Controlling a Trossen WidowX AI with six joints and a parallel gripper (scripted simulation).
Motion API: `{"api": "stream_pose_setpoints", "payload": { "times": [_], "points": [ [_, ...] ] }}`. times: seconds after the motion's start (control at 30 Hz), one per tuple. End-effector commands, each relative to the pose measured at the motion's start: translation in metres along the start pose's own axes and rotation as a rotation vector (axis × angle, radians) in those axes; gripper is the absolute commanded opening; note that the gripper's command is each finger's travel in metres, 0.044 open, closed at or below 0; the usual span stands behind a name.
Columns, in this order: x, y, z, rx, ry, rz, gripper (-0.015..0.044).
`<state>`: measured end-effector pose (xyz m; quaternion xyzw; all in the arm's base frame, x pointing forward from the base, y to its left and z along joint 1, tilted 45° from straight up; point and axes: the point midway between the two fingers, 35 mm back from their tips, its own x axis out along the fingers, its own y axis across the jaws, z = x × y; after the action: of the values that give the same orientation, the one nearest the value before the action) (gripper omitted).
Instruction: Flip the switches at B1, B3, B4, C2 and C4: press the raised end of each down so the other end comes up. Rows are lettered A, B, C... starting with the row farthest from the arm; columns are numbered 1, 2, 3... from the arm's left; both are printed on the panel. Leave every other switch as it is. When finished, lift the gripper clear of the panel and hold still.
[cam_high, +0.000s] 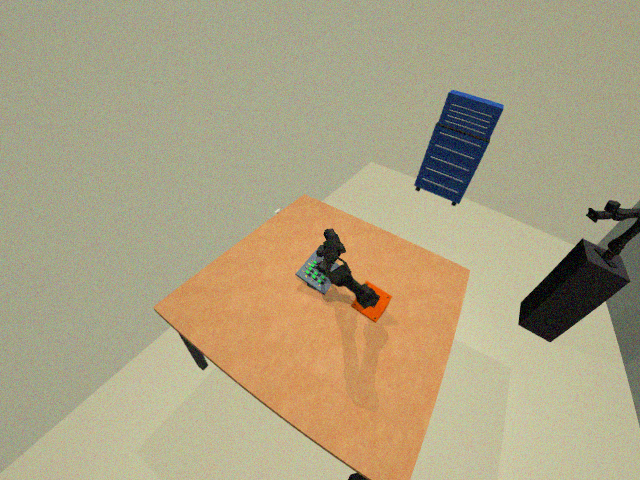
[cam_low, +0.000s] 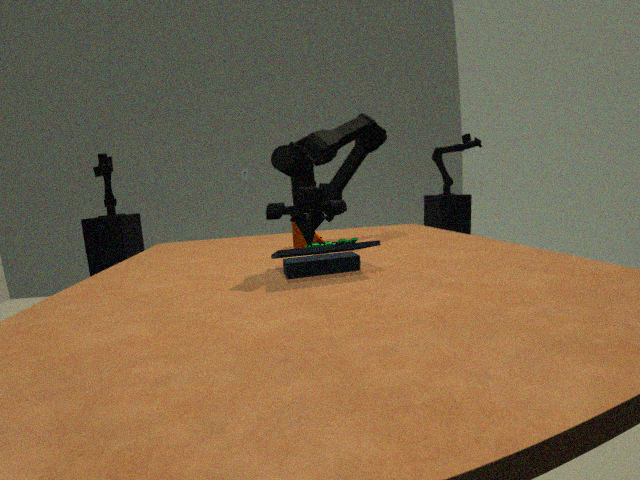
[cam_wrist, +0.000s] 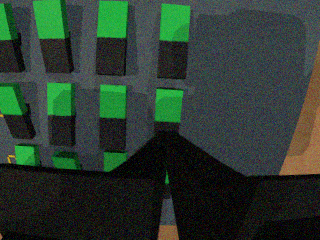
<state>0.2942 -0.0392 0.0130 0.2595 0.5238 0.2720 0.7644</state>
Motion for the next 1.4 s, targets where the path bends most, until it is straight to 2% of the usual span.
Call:
{"api": "stream_pose_setpoints", "payload": {
  "times": [0.0,0.27,0.4,0.47,0.63,0.87,1.03,1.17,1.37],
  "points": [
    [0.001,0.0,0.0,0.005,-0.003,0.003,0.0],
    [-0.001,0.0,0.0,0.0,0.001,-0.001,0.0],
    [-0.052,-0.002,0.003,0.005,0.021,-0.002,0.0],
    [-0.063,0.0,0.003,0.006,0.025,0.001,0.0],
    [-0.063,0.001,0.002,0.006,0.025,0.001,0.0],
    [-0.064,0.057,-0.018,0.008,0.026,0.004,0.0],
    [-0.062,0.058,-0.018,0.008,0.028,0.004,0.0],
    [-0.031,0.058,-0.018,0.007,0.05,0.005,0.0],
    [-0.027,0.059,-0.018,0.007,0.051,0.005,0.0]
  ]
}}
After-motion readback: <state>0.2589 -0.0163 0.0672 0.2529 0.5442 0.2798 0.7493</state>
